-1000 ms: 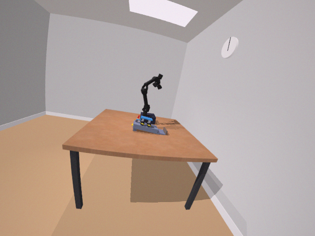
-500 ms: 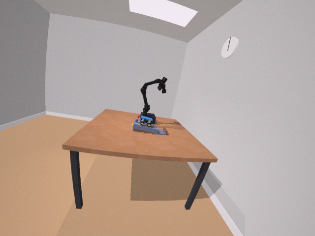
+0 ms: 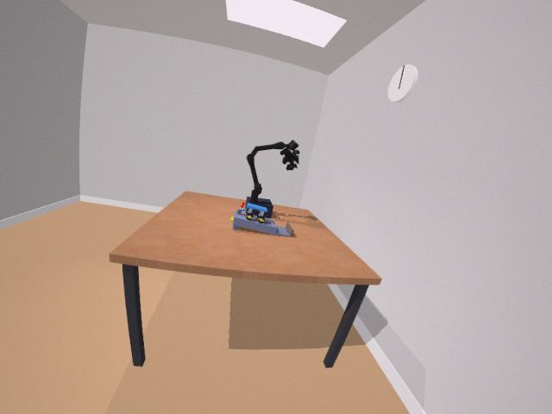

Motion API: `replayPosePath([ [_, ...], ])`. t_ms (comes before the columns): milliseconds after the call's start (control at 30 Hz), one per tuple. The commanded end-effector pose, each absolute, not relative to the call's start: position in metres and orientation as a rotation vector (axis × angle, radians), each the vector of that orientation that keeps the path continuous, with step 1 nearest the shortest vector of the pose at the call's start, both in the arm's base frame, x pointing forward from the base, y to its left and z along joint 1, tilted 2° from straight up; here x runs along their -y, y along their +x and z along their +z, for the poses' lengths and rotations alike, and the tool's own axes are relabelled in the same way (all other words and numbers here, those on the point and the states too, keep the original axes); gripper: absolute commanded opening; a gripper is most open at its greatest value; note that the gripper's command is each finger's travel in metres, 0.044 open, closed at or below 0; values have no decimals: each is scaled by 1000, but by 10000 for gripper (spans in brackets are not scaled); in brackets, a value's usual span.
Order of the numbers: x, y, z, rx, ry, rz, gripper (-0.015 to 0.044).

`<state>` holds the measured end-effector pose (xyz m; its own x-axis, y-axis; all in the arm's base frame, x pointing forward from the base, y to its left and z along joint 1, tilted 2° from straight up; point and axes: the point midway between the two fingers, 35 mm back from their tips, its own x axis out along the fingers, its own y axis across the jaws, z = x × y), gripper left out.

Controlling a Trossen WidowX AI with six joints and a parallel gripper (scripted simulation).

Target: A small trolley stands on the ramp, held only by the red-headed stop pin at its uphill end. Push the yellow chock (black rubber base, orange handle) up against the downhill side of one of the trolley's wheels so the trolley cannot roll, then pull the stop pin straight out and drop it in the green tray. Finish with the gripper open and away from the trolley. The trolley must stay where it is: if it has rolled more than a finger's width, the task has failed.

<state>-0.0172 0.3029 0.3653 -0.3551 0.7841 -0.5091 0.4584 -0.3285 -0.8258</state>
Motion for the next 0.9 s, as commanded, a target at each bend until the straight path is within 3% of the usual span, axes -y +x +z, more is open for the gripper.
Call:
replayPosePath([
  [0,-302,14,352,1450,-1672,1726,190],
  [867,-225,196,265,379,-1807,1539,190],
])
